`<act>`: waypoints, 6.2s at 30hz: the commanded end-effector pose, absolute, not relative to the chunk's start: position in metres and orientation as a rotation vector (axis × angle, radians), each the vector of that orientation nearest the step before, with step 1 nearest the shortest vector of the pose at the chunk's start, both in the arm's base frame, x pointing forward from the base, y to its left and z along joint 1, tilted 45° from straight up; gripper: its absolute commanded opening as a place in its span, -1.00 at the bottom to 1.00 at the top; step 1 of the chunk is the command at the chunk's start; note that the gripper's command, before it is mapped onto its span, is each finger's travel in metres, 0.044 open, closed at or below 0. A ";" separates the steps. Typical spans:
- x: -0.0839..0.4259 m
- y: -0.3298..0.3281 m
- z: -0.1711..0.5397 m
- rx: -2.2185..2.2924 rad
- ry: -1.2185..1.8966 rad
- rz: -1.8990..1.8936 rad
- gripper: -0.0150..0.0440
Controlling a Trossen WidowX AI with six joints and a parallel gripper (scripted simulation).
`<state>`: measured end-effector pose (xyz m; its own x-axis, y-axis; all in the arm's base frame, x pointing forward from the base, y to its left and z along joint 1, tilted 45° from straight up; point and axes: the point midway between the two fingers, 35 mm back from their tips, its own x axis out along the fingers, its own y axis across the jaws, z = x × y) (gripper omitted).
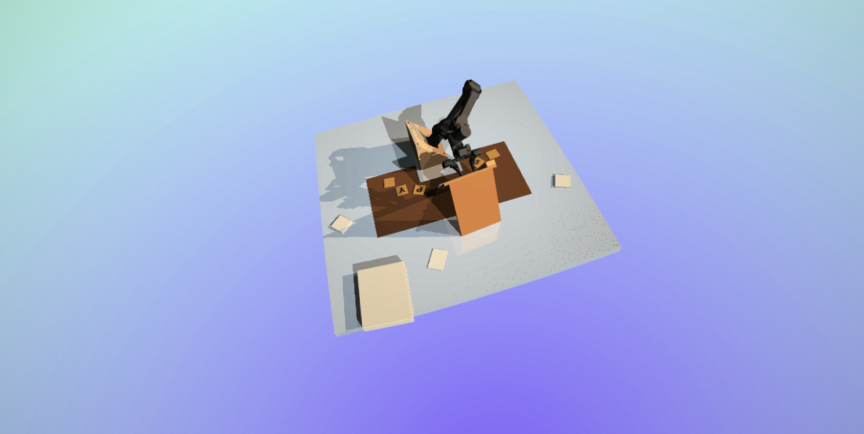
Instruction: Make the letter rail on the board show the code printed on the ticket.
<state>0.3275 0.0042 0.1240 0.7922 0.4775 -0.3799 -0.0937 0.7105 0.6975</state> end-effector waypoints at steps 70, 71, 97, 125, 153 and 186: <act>0.293 -0.017 0.138 0.722 0.585 0.326 -0.49; 0.293 -0.017 0.138 0.722 0.585 0.326 -0.49; 0.324 -0.045 0.122 0.588 1.235 0.586 -0.49; 0.336 -0.038 0.116 0.588 1.234 0.586 -0.49; 0.347 -0.032 0.112 0.588 1.233 0.587 -0.49; 0.347 -0.025 0.117 0.588 1.233 0.587 -0.49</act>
<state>0.3472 -0.0258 0.1158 0.2255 0.6912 -0.6866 -0.0956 0.7170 0.6905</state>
